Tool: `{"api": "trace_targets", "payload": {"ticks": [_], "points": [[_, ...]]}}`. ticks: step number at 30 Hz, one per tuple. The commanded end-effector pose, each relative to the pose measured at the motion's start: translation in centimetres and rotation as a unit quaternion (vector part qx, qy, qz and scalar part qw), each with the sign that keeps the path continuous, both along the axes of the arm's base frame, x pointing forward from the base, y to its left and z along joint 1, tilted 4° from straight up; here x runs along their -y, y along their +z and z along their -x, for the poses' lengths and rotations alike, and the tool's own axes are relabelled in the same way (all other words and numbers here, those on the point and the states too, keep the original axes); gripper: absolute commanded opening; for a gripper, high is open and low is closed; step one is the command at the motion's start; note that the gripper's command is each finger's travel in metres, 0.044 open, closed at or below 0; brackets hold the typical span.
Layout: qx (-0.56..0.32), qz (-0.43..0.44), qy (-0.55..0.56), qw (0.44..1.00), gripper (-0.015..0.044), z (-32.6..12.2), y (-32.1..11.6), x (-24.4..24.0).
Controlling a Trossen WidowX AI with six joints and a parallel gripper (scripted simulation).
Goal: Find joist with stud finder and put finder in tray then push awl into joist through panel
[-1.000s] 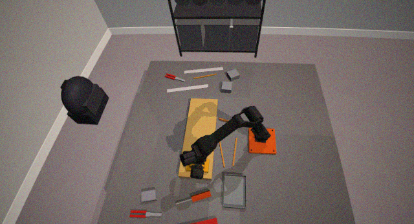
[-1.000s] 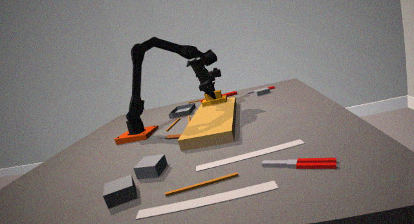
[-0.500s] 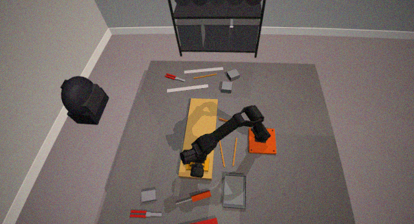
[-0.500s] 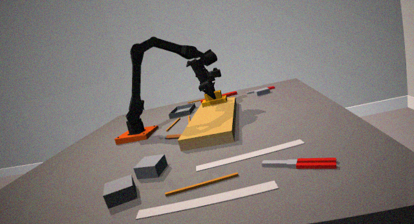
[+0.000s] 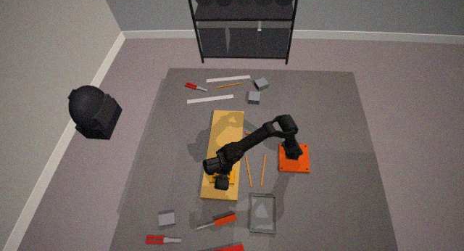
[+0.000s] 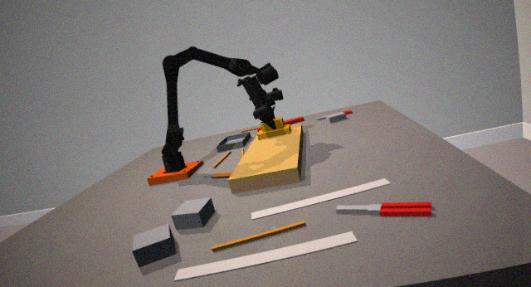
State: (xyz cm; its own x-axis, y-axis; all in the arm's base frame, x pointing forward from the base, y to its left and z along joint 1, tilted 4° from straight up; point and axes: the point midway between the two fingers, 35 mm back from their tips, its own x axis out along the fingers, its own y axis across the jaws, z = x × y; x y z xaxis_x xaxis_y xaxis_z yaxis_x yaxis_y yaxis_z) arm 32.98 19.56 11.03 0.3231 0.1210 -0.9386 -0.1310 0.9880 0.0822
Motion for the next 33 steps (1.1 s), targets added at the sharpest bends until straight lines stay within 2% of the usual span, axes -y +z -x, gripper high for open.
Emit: {"api": "trace_targets", "payload": {"ticks": [1,33], "points": [[0.0,0.001,0.0,1.0,0.0,-0.1,-0.1,1.4],[0.0,0.005,0.0,1.0,0.0,-1.2,-0.8,9.6]]}}
